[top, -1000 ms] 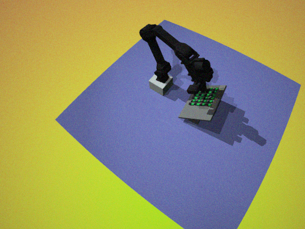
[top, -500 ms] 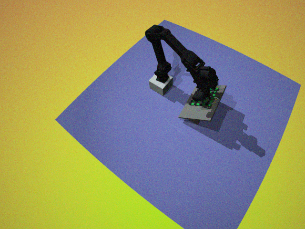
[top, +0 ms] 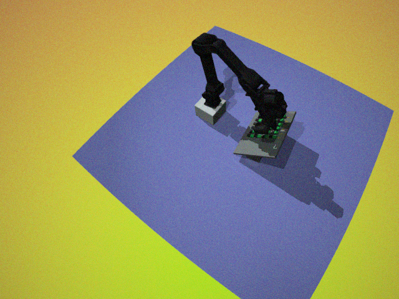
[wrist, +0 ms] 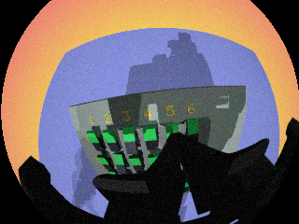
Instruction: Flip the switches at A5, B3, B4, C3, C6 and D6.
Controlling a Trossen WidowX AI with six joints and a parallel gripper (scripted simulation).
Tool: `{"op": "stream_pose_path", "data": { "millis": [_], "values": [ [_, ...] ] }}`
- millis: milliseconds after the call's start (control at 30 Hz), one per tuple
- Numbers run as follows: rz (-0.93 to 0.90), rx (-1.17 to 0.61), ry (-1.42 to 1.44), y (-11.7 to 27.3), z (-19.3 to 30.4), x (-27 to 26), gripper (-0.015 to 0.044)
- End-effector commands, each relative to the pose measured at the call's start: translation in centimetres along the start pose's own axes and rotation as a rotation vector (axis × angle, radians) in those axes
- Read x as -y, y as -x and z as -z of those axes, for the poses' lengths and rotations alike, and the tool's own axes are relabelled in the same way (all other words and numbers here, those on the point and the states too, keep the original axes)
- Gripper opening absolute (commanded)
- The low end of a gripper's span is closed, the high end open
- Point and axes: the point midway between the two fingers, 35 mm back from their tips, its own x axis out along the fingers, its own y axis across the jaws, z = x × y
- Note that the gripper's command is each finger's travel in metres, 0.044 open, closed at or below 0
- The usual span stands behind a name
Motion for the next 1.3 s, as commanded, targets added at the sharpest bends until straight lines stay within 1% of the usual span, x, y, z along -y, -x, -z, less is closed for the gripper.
{"op": "stream_pose_path", "data": {
  "millis": [0, 200, 1267],
  "values": [
    [0.004, -0.009, -0.007, -0.71, 0.29, 0.03, 0.0],
    [0.004, -0.009, -0.007, -1.46, 0.27, 0.04, 0.0],
    [0.004, -0.009, -0.007, -1.46, 0.27, 0.04, 0.0]
  ]
}}
